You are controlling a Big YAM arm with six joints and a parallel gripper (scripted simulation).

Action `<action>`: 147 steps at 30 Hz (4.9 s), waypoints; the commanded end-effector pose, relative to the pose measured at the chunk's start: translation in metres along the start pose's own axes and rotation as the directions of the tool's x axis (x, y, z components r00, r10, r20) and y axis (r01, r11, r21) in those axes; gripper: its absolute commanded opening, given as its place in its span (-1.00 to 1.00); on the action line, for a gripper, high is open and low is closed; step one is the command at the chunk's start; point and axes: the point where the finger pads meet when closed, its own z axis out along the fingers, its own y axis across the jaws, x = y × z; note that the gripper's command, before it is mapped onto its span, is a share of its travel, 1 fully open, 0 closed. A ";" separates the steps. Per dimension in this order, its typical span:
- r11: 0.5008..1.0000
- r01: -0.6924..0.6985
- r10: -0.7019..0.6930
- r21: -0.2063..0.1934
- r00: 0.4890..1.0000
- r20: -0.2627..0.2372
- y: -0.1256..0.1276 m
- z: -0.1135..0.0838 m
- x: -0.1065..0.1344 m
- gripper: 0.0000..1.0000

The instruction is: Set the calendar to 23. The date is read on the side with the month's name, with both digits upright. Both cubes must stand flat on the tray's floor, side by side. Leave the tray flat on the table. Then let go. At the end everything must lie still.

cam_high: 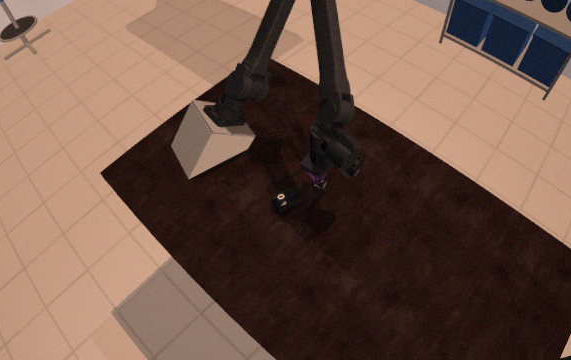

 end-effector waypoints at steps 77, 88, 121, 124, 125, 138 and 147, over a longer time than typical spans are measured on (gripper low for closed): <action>1.000 0.008 -0.013 0.011 0.841 0.541 -0.001 -0.047 0.000 -0.09; 1.000 -0.001 -0.004 0.006 0.751 0.660 -0.003 -0.042 0.002 -0.09; 1.000 0.005 -0.004 0.001 0.701 0.713 0.000 -0.043 0.002 -0.09; 1.000 0.003 -0.001 -0.002 0.705 0.709 0.000 -0.038 0.005 -0.09; 1.000 0.008 -0.005 0.000 0.702 0.713 0.001 -0.039 0.002 -0.09; 1.000 0.002 0.001 -0.003 0.706 0.709 0.001 -0.019 0.006 -0.09; 1.000 0.003 0.001 -0.004 0.705 0.709 0.001 -0.002 0.006 -0.09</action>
